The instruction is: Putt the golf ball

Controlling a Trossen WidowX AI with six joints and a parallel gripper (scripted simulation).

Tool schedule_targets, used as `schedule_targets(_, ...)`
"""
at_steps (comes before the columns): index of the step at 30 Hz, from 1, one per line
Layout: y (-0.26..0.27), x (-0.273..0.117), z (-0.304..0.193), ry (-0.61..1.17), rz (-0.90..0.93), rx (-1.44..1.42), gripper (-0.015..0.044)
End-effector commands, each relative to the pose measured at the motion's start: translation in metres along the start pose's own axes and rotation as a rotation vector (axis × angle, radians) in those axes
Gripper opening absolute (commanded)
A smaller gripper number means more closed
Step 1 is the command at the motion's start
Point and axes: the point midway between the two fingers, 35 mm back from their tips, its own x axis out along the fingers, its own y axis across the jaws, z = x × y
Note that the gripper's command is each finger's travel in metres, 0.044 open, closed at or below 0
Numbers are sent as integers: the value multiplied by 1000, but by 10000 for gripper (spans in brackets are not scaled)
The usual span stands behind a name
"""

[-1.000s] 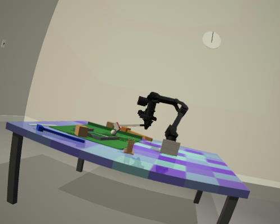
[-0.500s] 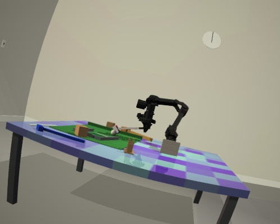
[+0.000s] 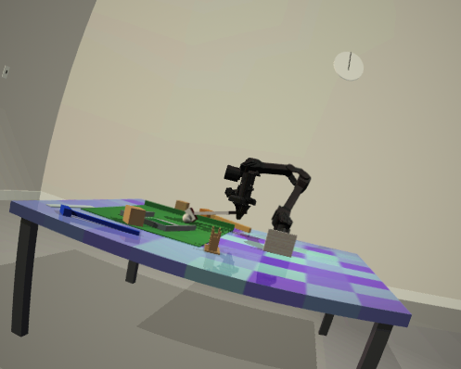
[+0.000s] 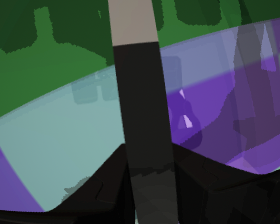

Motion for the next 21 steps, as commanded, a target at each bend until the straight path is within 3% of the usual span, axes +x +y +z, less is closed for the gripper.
schedule_targets(1,-4,0,1,-2,0,-1,0)
schedule_targets(14,-31,3,1,-8,-6,-3,0)
schedule_targets(21,6,3,7,0,10,-5,0)
